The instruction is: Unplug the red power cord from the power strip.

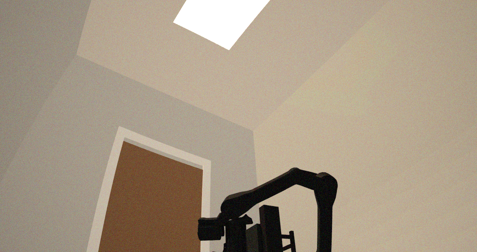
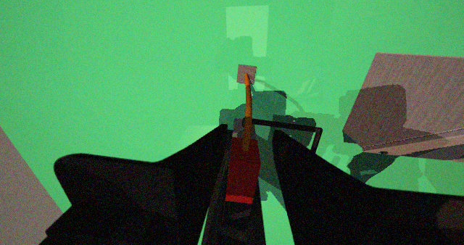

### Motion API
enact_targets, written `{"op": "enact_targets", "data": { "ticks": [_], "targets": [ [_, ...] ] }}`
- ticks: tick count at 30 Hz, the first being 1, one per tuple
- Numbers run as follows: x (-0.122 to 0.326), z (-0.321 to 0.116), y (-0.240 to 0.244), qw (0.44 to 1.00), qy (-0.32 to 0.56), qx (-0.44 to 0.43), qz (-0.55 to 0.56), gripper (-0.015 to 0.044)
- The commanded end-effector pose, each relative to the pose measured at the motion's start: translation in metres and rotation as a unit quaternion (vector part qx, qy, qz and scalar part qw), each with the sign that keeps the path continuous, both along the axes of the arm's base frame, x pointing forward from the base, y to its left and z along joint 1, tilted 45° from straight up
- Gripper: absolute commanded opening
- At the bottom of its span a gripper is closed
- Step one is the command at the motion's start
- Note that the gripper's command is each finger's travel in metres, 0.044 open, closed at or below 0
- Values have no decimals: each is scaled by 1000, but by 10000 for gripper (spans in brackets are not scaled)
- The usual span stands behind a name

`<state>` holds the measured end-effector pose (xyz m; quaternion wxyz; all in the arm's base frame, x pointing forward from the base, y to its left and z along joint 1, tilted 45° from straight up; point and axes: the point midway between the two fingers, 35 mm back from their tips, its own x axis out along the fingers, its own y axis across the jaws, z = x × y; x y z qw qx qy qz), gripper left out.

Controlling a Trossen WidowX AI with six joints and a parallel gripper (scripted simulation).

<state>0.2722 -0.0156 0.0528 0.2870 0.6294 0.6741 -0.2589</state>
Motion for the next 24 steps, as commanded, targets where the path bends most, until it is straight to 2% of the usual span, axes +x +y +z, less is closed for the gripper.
{"op": "enact_targets", "data": {
  "ticks": [1, 24],
  "targets": [
    [0, 5, 4, 1000, 0, 2, -2, 160],
    [-2, 27, 27, 1000, 0, 3, -2, 160]
  ]
}}
